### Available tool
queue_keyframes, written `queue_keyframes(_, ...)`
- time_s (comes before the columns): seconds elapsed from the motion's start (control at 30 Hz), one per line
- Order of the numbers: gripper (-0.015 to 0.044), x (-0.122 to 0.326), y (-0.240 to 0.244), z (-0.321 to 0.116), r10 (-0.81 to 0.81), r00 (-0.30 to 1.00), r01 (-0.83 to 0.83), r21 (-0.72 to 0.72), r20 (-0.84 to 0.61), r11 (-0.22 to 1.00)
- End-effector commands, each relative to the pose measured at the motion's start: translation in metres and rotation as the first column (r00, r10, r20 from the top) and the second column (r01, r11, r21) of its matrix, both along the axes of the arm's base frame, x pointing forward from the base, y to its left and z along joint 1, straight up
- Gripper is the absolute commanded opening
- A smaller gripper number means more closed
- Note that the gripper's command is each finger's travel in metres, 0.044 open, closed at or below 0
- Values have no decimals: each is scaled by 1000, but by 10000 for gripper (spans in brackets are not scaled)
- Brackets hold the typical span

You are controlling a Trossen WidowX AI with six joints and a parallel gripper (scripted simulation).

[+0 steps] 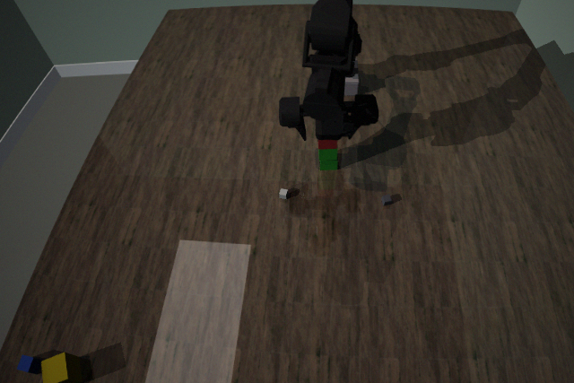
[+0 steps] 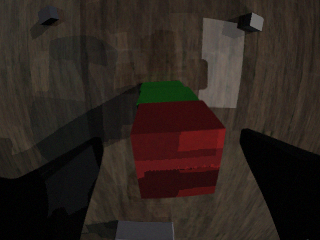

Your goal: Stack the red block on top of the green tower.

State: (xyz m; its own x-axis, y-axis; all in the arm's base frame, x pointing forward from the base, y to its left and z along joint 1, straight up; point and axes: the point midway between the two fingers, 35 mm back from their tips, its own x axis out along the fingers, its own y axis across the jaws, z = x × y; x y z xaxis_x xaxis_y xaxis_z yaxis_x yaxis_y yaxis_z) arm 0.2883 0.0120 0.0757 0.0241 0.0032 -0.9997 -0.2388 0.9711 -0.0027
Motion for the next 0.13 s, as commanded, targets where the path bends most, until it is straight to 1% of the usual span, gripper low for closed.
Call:
queue_keyframes(0.0,440,0,0,0,0,1000,0,0,1,1000)
queue_keyframes(0.1,440,0,0,0,0,1000,0,0,1,1000)
